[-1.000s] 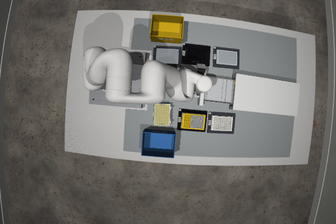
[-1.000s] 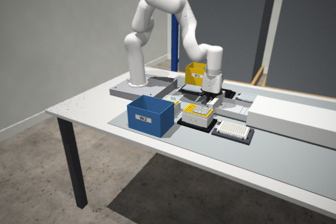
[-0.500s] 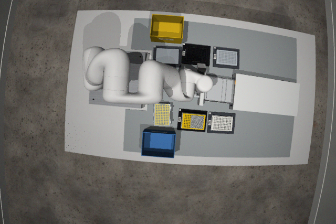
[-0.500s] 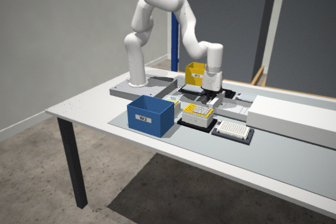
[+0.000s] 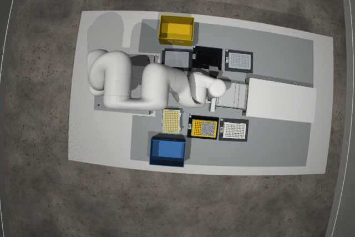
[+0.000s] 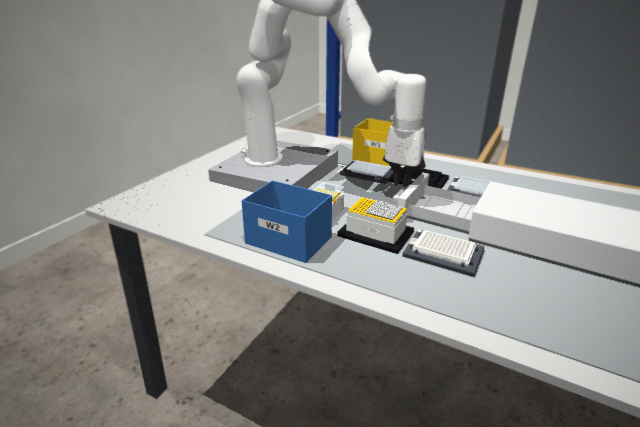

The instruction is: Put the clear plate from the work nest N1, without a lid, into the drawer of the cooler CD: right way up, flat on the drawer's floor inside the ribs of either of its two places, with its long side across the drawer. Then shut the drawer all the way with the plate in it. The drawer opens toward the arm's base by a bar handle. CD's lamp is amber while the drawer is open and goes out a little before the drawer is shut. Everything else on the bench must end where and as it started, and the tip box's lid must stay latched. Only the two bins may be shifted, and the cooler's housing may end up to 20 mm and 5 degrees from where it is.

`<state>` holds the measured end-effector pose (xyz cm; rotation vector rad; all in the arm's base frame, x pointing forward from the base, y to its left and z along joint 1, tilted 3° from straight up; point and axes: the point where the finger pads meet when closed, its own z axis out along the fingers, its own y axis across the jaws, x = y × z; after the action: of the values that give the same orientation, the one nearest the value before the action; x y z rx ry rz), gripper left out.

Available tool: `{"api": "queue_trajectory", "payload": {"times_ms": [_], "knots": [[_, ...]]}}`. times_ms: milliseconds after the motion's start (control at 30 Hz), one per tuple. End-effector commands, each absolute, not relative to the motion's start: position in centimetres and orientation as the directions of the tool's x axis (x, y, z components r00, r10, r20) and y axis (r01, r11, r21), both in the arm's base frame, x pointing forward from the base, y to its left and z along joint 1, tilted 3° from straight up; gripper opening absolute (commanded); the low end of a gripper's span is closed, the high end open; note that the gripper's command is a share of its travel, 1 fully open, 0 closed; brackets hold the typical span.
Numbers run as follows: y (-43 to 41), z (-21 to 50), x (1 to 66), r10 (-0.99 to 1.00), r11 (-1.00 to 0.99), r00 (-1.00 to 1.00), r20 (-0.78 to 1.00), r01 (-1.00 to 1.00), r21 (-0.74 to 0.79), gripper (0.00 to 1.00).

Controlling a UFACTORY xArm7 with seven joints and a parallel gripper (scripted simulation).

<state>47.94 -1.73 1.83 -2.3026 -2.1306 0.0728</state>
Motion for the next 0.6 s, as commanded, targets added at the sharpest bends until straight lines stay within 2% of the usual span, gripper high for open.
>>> {"api": "queue_trajectory", "payload": {"times_ms": [0,567], "knots": [[-1.7,2.5,48.1,0.997,-0.078,0.077,-0.031,0.997,-0.03,0.21],[-1.6,5.0,48.2,0.997,-0.078,0.077,-0.031,0.997,-0.03,0.21]]}}
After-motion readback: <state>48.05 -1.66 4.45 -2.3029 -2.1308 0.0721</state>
